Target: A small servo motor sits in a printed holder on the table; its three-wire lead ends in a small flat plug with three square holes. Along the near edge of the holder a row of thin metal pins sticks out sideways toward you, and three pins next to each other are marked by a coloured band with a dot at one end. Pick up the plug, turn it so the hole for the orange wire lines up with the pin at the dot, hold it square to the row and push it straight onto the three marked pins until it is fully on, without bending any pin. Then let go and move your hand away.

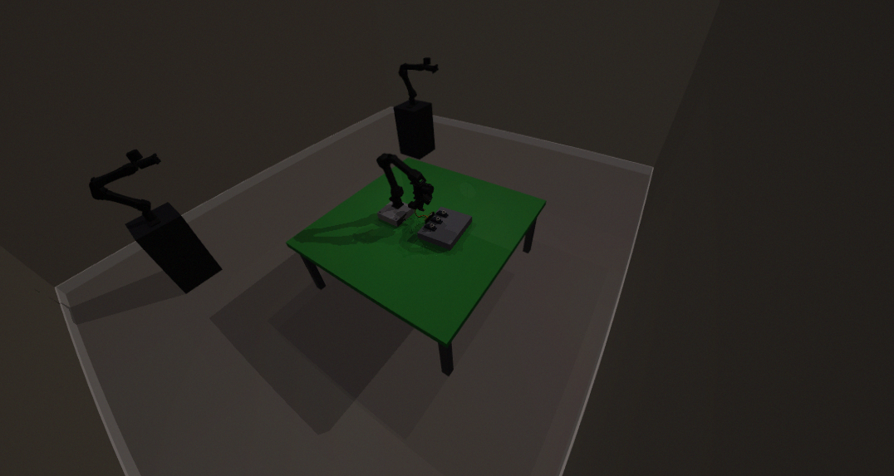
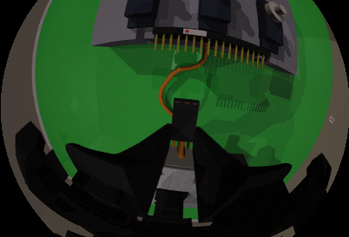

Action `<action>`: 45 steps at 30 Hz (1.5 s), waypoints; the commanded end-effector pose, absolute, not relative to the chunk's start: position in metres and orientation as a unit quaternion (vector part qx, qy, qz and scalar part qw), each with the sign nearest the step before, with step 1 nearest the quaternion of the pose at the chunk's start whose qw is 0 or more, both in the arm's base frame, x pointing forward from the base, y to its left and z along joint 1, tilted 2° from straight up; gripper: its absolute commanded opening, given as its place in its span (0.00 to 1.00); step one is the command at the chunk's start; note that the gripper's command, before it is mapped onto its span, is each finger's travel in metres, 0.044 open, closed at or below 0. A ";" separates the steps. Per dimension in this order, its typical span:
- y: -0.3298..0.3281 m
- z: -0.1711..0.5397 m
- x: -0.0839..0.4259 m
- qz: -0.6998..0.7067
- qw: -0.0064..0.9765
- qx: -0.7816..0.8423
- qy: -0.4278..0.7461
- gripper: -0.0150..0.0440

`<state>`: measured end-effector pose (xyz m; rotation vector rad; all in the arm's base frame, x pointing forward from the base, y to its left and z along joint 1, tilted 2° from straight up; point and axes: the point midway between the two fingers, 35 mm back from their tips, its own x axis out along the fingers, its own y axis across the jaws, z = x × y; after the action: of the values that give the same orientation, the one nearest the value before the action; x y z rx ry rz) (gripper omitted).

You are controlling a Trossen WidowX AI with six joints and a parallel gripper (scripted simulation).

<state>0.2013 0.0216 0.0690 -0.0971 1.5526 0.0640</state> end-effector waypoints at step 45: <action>0.025 0.054 0.248 0.029 0.711 -0.047 0.701 0.25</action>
<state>0.2432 0.0251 0.0525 -0.0977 1.5627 0.0631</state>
